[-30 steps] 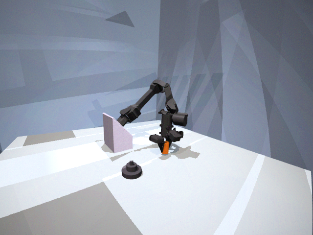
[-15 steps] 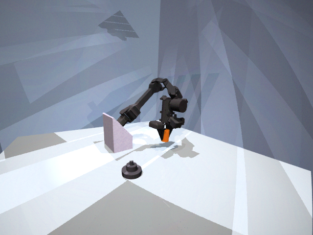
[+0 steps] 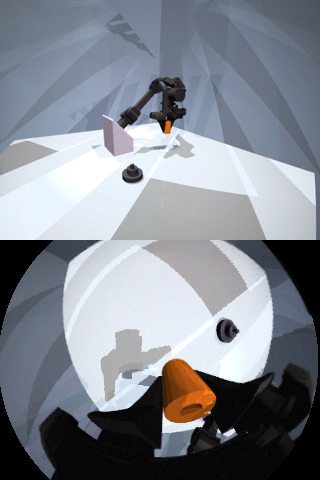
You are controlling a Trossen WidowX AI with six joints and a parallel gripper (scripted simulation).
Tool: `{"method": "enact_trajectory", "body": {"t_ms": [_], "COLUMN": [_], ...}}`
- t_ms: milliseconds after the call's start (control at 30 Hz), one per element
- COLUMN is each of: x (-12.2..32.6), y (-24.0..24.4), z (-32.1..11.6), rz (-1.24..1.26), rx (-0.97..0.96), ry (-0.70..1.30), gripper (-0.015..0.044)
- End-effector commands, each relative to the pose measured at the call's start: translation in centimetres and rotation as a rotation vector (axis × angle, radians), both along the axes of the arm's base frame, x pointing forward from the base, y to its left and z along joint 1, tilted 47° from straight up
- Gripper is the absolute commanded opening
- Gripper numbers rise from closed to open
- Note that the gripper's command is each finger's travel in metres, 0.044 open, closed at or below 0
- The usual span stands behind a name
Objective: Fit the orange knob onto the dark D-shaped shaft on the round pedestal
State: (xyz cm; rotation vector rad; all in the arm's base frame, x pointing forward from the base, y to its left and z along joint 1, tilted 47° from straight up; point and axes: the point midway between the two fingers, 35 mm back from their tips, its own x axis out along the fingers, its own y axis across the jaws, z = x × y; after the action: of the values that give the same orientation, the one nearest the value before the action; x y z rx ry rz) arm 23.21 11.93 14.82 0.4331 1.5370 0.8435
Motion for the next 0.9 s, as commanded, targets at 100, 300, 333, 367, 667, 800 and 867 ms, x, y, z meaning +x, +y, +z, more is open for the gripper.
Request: {"method": "enact_trajectory", "body": {"t_ms": [100, 300, 333, 367, 667, 800, 867], "x": [1.2, 2.2, 2.3, 2.5, 3.8, 4.3, 4.6], "y": [-0.7, -1.4, -1.5, -1.6, -2.6, -3.1, -3.4], "z": [-0.9, -2.2, -2.4, -2.6, -4.5, -5.3, -5.8], "rz": [-0.010, -0.008, -0.007, -0.006, 0.001, 0.004, 0.001], "rx": [0.000, 0.001, 0.002, 0.002, 0.007, 0.010, 0.009], "ry": [-0.003, -0.006, -0.007, -0.008, -0.015, -0.017, -0.017], "gripper": [0.0000, 0.0000, 0.0000, 0.0000, 0.0000, 0.0000, 0.0000]}}
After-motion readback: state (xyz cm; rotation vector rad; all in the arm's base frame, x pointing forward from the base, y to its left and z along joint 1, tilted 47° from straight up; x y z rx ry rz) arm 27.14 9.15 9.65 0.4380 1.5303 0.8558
